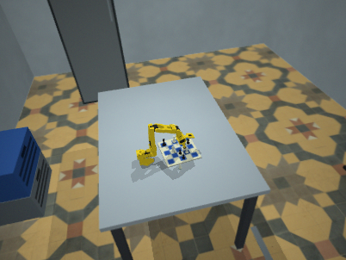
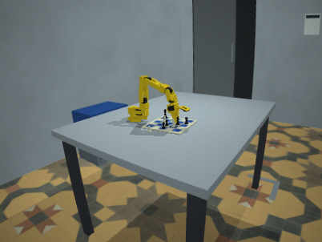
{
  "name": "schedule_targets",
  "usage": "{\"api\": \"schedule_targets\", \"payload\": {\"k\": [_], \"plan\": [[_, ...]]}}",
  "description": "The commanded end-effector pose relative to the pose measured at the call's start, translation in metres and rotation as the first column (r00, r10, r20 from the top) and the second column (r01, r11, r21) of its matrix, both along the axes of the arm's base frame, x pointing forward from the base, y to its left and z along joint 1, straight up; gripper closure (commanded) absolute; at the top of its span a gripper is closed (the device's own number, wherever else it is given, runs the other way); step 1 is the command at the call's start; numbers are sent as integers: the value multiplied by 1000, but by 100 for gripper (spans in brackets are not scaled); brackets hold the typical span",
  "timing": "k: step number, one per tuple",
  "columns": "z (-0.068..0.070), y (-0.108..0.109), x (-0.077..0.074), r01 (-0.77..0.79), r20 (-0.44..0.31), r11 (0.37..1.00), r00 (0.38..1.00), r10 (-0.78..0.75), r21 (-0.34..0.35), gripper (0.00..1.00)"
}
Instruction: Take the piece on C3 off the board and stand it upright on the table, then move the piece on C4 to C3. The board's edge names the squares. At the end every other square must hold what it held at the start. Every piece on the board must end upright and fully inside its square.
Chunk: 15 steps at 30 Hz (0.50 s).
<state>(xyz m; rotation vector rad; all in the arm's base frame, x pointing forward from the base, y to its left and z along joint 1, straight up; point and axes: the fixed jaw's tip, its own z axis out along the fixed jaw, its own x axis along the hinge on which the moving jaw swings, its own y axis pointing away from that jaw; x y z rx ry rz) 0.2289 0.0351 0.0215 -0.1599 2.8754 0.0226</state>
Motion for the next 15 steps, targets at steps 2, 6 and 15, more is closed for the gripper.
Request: {"api": "schedule_targets", "payload": {"k": [2,6,15], "plan": [[9,3,5,-16,26,1000,1000,16,2,90],[11,3,7,-16,26,1000,1000,16,2,90],[12,3,7,-16,26,1000,1000,16,2,90]]}}
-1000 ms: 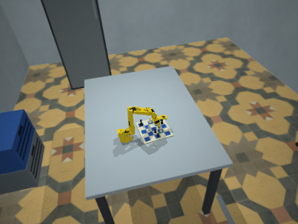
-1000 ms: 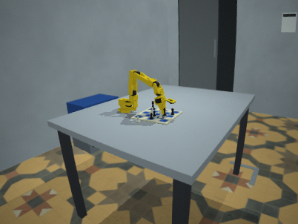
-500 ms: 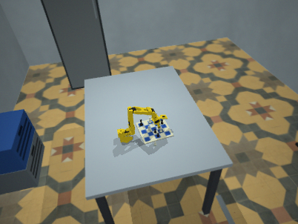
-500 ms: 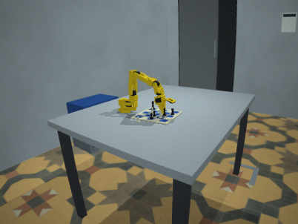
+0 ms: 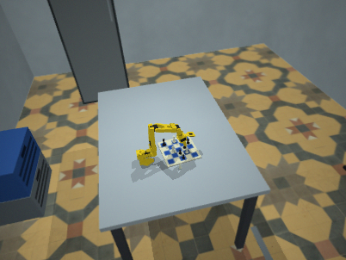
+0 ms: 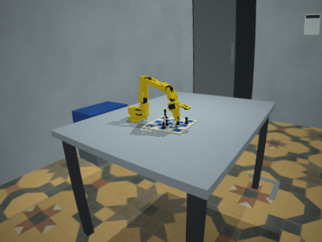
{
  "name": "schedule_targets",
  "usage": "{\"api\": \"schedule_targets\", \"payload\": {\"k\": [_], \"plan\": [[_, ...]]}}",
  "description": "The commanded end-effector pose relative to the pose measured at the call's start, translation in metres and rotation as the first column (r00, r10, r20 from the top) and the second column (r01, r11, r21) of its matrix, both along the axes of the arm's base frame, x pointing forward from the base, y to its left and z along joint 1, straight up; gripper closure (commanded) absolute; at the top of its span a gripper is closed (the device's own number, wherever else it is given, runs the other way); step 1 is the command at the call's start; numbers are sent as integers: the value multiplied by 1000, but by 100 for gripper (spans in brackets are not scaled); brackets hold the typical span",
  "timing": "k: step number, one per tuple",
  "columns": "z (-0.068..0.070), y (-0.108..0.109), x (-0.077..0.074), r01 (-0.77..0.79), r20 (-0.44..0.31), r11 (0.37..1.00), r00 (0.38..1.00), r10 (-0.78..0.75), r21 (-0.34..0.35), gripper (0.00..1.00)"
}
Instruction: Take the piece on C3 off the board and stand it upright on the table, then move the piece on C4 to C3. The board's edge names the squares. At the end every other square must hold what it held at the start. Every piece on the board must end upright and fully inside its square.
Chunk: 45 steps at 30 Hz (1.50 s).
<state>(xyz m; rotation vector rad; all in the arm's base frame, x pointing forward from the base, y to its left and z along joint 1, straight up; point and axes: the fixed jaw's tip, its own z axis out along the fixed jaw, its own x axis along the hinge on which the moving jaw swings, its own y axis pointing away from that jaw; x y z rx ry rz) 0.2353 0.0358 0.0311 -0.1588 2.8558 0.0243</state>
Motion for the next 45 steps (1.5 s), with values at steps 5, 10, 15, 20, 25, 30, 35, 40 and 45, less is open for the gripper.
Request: {"api": "schedule_targets", "payload": {"k": [5,10,15,20,25,30,35,40,45], "plan": [[3,2,1,-16,7,1000,1000,16,-1,90],[3,1,1,-16,7,1000,1000,16,-2,90],[3,1,1,-16,7,1000,1000,16,-2,90],[1,0,1,-11,7,1000,1000,11,-2,90],[-1,-1,0,-8,7,1000,1000,8,-2,90],[-2,-1,0,-7,7,1000,1000,7,-2,90],[-4,-3,-2,-3,7,1000,1000,3,-2,90],[-6,-4,-3,1,6,1000,1000,-1,-2,90],[-6,-4,-3,1,6,1000,1000,-1,-2,90]]}}
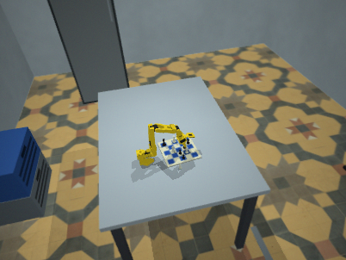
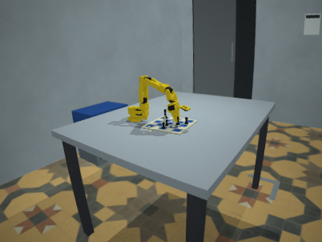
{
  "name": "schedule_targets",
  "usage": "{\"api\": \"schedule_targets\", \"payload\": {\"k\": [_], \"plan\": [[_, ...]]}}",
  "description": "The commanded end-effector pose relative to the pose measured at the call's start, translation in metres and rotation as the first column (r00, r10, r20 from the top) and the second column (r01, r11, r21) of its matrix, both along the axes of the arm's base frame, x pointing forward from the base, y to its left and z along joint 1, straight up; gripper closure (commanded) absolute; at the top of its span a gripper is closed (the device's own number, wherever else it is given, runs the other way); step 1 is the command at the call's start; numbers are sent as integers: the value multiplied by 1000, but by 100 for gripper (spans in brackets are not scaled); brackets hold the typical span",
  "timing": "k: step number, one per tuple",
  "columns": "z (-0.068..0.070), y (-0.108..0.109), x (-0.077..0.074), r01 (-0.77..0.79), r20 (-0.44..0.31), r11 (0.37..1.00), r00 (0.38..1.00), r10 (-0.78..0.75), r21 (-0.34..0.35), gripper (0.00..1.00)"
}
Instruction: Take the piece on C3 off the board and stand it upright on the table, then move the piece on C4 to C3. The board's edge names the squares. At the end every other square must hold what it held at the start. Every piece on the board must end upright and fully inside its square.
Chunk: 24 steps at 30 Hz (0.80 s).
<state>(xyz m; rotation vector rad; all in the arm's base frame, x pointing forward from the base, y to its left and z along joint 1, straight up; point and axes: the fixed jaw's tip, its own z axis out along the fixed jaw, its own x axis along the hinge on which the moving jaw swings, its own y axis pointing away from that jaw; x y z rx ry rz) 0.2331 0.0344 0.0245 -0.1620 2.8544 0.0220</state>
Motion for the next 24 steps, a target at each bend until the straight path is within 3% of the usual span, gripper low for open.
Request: {"api": "schedule_targets", "payload": {"k": [1,24], "plan": [[0,-2,-1,3,5,1000,1000,-3,0,90],[0,-2,-1,3,5,1000,1000,-3,0,99]]}}
